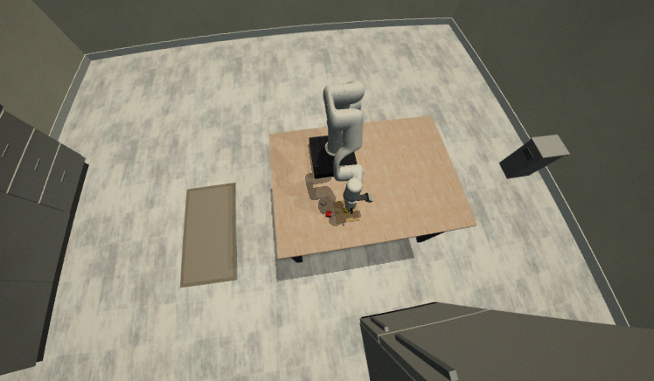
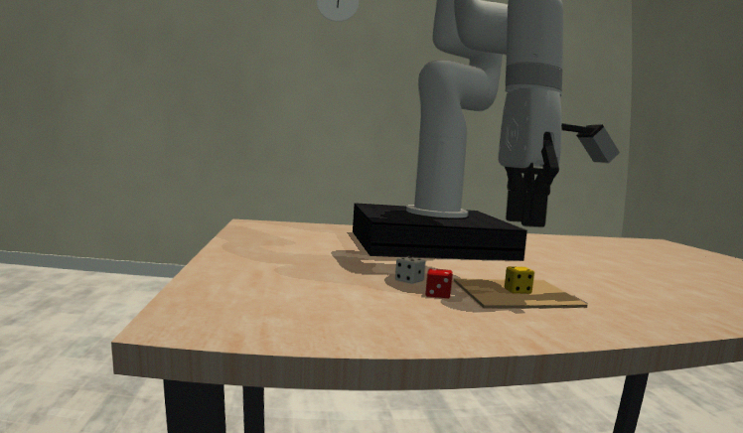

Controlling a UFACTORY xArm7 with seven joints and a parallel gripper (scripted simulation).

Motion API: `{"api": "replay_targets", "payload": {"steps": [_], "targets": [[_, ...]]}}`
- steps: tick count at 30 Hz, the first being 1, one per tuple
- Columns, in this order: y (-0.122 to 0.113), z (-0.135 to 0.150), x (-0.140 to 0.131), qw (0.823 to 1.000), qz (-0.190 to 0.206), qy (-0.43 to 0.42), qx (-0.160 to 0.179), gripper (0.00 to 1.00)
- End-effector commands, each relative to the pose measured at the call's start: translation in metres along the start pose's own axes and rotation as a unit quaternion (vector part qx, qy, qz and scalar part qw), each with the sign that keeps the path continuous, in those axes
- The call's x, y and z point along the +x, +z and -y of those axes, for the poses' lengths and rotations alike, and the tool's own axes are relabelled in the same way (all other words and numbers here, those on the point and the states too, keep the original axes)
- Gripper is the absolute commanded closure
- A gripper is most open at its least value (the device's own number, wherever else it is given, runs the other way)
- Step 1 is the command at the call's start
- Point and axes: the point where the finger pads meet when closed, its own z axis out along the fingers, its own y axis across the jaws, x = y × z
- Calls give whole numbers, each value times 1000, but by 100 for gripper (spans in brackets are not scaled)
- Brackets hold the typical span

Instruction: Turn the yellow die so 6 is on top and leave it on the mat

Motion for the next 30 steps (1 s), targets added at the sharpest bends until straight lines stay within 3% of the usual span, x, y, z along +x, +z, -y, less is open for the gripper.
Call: {"api": "replay_targets", "payload": {"steps": [1,30], "targets": [[-1,-1,0,1000,0,0,-2,53],[27,-2,0,1000,0,0,-2,53]]}}
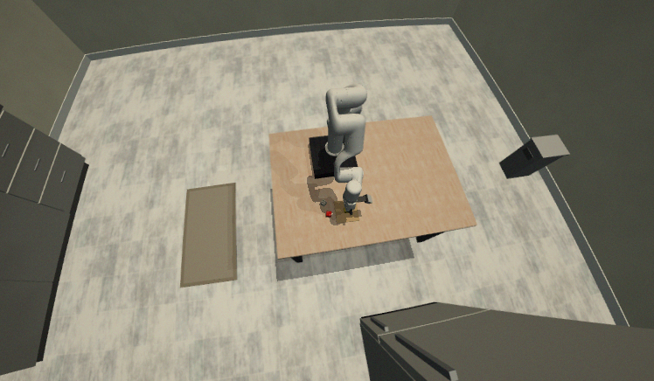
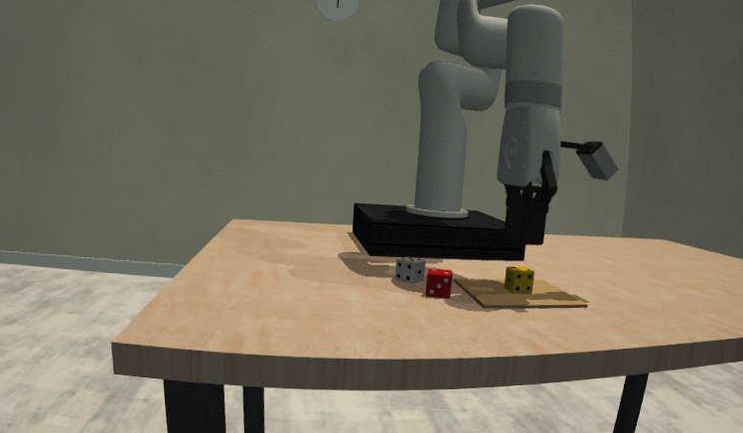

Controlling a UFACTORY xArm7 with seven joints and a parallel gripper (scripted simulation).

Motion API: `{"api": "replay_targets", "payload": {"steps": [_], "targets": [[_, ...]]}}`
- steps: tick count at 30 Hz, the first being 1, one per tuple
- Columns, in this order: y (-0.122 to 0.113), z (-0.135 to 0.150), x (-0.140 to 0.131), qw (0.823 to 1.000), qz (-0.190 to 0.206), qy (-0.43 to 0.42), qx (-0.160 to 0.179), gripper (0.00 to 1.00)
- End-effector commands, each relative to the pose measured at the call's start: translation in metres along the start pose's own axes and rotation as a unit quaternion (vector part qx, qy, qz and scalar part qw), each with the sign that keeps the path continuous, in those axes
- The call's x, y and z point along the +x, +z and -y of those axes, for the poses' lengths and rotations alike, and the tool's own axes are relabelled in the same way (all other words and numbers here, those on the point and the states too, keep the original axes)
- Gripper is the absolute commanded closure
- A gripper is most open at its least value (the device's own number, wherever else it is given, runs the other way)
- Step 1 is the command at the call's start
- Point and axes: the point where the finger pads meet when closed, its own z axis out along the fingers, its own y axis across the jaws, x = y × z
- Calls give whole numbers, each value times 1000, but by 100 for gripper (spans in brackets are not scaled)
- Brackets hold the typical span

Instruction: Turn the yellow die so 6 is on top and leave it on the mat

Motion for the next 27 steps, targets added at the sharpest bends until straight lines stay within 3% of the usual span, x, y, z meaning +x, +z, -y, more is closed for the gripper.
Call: {"api": "replay_targets", "payload": {"steps": [1,27], "targets": [[6,-2,0,1000,-1,0,-2,53],[28,-2,0,1000,-1,0,-2,53]]}}
